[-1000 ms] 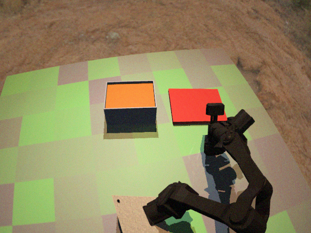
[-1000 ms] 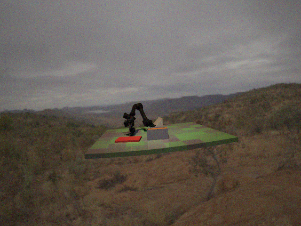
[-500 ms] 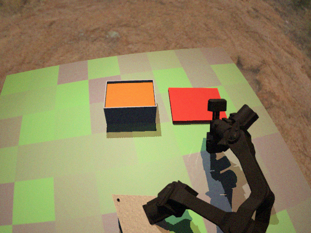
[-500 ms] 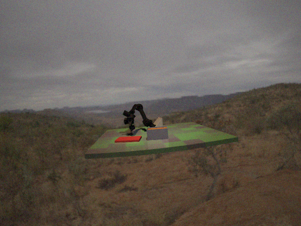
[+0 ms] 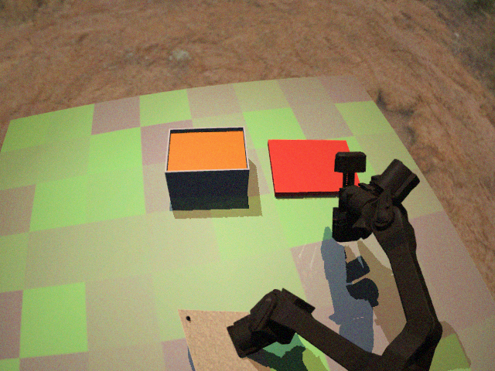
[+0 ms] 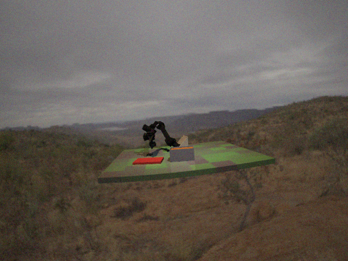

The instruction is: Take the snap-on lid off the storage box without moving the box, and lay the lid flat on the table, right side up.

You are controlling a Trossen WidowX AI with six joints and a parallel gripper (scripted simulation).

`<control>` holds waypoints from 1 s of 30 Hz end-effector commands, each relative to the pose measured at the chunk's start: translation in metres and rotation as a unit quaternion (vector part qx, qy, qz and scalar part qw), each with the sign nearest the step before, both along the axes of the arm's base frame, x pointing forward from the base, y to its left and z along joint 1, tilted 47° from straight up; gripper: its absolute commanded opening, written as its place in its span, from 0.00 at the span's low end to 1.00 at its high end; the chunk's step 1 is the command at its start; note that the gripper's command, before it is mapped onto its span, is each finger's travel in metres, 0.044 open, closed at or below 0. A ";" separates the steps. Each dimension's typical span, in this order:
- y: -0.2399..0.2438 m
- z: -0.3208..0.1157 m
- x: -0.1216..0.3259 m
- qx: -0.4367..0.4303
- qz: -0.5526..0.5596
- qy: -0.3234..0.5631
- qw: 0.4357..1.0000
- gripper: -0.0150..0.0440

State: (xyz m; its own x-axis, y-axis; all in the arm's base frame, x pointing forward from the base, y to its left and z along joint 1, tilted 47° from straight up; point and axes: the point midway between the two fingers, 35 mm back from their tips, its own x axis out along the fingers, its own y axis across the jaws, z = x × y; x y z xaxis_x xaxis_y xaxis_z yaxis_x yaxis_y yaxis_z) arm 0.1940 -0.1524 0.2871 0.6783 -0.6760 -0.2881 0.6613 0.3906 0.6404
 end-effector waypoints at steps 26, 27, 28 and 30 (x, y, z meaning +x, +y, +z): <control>0.015 0.010 -0.005 0.000 -0.002 -0.005 1.000 1.00; 0.015 0.010 -0.005 0.000 -0.002 -0.005 1.000 1.00; 0.015 0.010 -0.005 0.000 -0.002 -0.005 1.000 1.00; 0.015 0.010 -0.005 0.000 -0.002 -0.005 1.000 1.00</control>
State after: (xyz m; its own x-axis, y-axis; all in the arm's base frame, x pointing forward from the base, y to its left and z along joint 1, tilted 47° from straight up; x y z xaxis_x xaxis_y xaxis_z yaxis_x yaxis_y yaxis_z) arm 0.1892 -0.1369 0.2973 0.6779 -0.6779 -0.2846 0.6593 0.3892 0.6433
